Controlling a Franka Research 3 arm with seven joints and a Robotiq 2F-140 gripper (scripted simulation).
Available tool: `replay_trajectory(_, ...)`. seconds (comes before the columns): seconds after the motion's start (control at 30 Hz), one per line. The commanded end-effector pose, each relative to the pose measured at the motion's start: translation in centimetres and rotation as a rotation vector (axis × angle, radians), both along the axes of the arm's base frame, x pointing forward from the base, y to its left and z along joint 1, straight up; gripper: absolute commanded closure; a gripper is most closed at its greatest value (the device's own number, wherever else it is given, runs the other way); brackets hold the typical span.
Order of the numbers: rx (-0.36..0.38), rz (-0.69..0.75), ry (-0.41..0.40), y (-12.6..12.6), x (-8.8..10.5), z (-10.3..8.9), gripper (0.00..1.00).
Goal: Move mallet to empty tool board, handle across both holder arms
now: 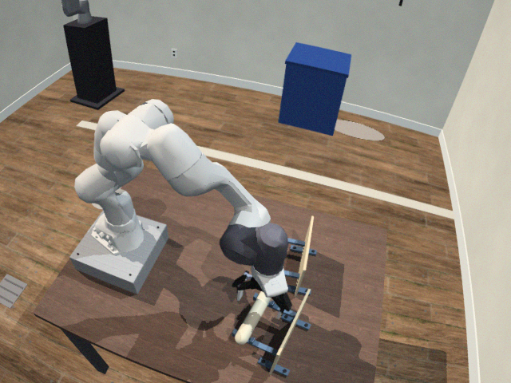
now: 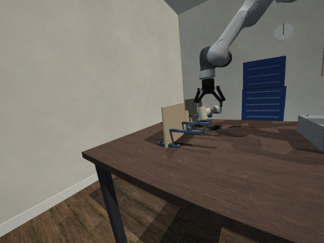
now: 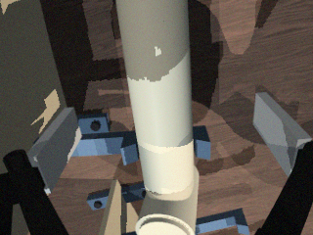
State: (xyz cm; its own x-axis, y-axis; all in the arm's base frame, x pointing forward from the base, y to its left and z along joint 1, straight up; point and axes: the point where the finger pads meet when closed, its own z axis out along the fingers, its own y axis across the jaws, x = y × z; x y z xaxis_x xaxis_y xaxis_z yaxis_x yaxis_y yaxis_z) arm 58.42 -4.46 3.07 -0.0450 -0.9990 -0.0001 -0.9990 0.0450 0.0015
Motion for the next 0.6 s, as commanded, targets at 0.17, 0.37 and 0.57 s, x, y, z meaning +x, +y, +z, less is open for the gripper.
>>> replay_trajectory(0.17, -0.002, 0.001, -0.003, 0.0, 0.1, 0.1, 0.0)
replay_trajectory(0.37, -0.002, 0.001, -0.003, 0.0, 0.0, 6.6, 0.0)
replay_trajectory(0.57, -0.002, 0.001, -0.003, 0.1, -0.1, 9.9, 0.0)
